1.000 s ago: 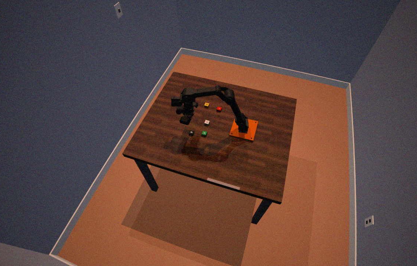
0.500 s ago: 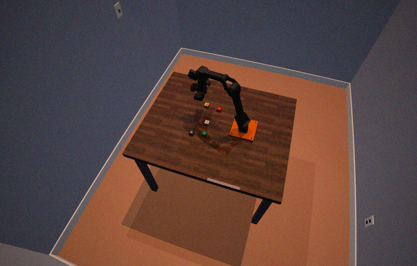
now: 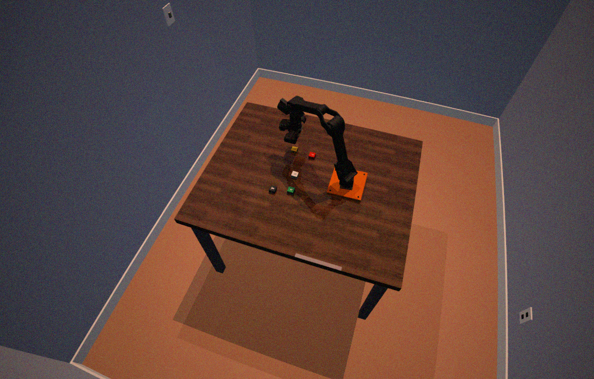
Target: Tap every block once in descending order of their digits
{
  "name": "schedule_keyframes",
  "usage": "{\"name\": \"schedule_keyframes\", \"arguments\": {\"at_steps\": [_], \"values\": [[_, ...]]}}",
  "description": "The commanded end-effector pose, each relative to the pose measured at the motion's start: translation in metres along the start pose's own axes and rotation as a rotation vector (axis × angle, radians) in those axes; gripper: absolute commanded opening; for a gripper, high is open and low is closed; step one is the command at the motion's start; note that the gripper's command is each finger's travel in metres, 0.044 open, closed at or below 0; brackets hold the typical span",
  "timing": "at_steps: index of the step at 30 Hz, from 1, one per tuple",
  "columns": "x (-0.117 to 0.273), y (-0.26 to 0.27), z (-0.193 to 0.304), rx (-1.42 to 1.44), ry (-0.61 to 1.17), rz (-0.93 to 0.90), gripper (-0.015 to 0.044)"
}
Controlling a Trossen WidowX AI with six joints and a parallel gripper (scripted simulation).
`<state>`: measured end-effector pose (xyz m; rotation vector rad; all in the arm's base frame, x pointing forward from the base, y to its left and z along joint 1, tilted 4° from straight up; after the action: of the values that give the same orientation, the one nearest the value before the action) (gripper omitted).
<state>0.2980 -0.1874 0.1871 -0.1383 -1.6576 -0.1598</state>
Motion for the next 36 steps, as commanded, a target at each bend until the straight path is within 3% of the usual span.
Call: {"name": "schedule_keyframes", "arguments": {"at_steps": [1, 26, 32, 36], "values": [[-0.038, 0.001, 0.005, 0.002, 0.019, -0.013, 0.002], [-0.068, 0.002, 0.005, 0.002, 0.019, -0.013, 0.002], [-0.068, 0.002, 0.005, 0.002, 0.019, -0.013, 0.002], [-0.041, 0.001, 0.005, 0.002, 0.019, -0.012, 0.002]]}}
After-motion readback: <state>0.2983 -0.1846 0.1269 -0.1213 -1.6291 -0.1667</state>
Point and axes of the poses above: the point midway between the two fingers, 35 mm back from their tips, its own x axis back along the fingers, its own y axis across the jaws, z = x × y, the point moved 7 cm from there along x, back along the fingers, and after that the axes turned 5 degrees about -x, right-handed, at the moved point
